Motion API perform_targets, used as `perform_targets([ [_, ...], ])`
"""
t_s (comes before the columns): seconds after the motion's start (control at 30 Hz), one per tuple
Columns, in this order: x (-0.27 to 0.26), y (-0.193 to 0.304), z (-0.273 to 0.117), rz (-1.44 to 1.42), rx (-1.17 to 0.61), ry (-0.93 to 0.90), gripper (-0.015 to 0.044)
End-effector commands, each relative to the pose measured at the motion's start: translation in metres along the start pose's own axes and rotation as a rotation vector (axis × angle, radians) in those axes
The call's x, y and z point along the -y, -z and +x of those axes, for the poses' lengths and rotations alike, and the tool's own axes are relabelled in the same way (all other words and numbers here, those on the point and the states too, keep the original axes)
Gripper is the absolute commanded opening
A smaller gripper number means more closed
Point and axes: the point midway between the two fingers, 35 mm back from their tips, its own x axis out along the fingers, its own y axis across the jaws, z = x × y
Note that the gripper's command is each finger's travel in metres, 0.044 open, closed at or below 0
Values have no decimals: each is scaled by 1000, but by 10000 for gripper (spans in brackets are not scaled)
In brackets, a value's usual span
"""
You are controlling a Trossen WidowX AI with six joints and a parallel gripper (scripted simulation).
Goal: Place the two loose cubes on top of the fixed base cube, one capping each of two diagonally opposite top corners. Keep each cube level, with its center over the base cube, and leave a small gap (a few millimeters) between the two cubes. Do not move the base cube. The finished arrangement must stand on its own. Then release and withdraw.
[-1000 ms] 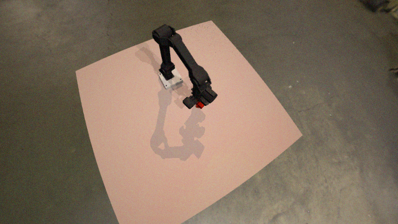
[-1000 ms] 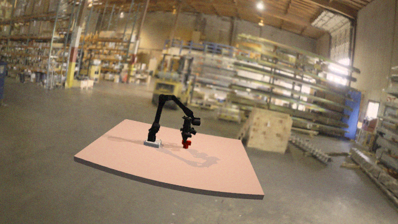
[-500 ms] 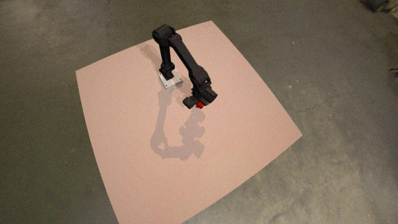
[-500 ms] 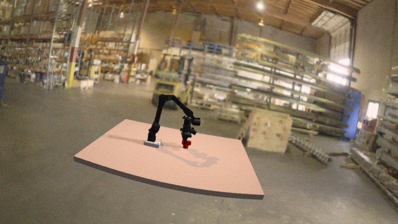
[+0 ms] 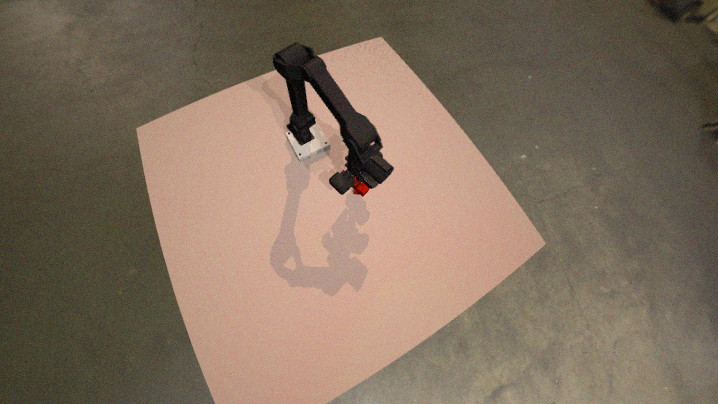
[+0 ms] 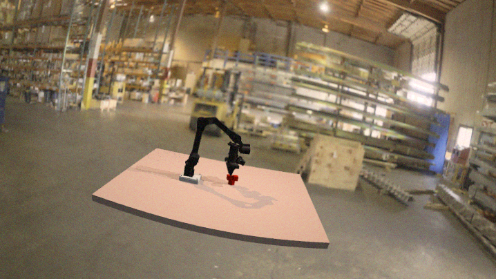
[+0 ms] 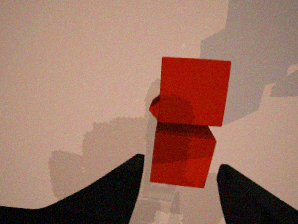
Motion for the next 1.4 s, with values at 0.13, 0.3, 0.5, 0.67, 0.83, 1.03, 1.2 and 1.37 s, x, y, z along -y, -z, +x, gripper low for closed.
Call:
perform_targets([
  [0.13,0,-1,-15,0,5,0,205],
  [0.3,0,-1,-23,0,5,0,205],
  [0.5,0,-1,-33,0,5,0,205],
  [0.67,0,-1,-42,0,5,0,205],
  [0.83,0,0,-46,0,5,0,205],
  [1.03,0,-1,-53,0,5,0,362],
  [1.2,0,0,-57,0,5,0,400],
  [1.37,-33,-6,-56,0,4,-4,400],
])
